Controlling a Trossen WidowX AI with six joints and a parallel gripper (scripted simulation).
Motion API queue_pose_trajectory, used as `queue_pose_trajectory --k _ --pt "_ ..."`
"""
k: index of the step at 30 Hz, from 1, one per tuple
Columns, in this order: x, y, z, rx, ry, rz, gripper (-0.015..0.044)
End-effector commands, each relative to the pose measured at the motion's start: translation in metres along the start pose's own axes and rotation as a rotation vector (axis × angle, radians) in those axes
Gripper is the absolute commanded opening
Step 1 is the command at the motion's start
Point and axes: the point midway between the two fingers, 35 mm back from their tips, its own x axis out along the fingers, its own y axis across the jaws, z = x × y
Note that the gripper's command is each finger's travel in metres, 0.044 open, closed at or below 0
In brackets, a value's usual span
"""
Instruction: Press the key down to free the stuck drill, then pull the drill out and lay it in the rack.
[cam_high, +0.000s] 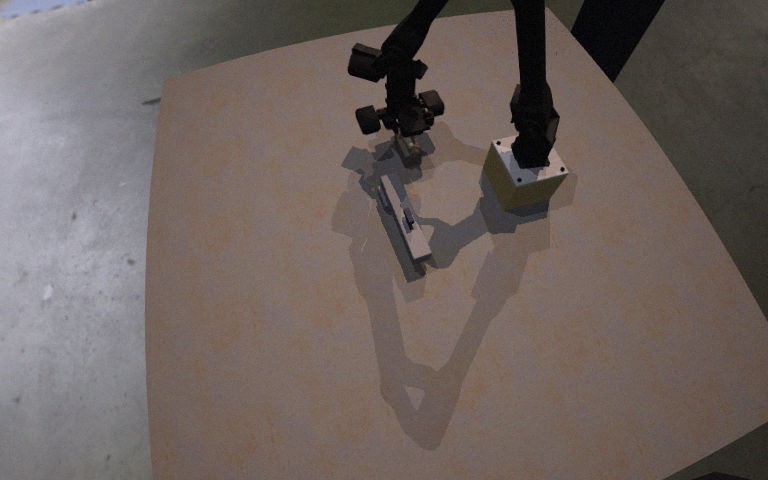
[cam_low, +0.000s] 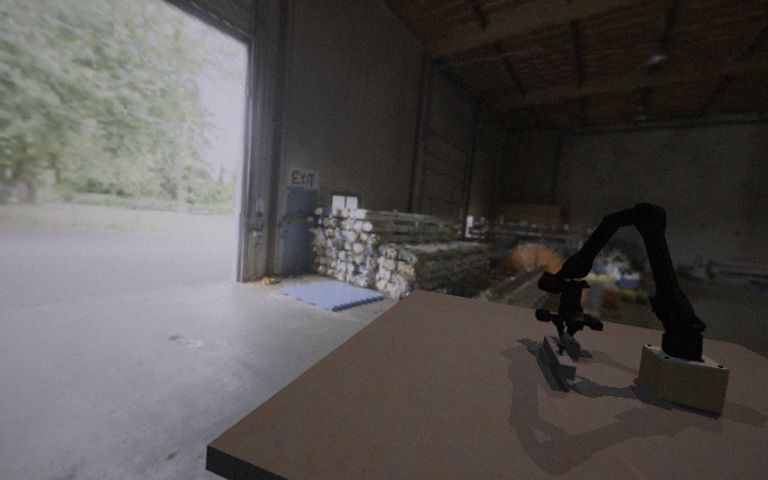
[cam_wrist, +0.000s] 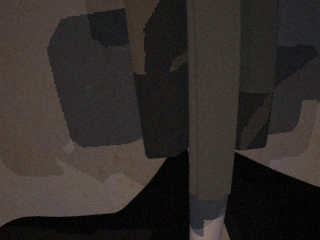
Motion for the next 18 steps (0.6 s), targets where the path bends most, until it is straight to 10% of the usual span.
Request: queue_pose_trajectory --k 1,18 --pt "0.0038 -0.0012 0.0070 -0.008 -0.022 0.001 0.0000" --pt "0.0000 0.0000 0.0000 0.000 0.000 0.000 0.0026"
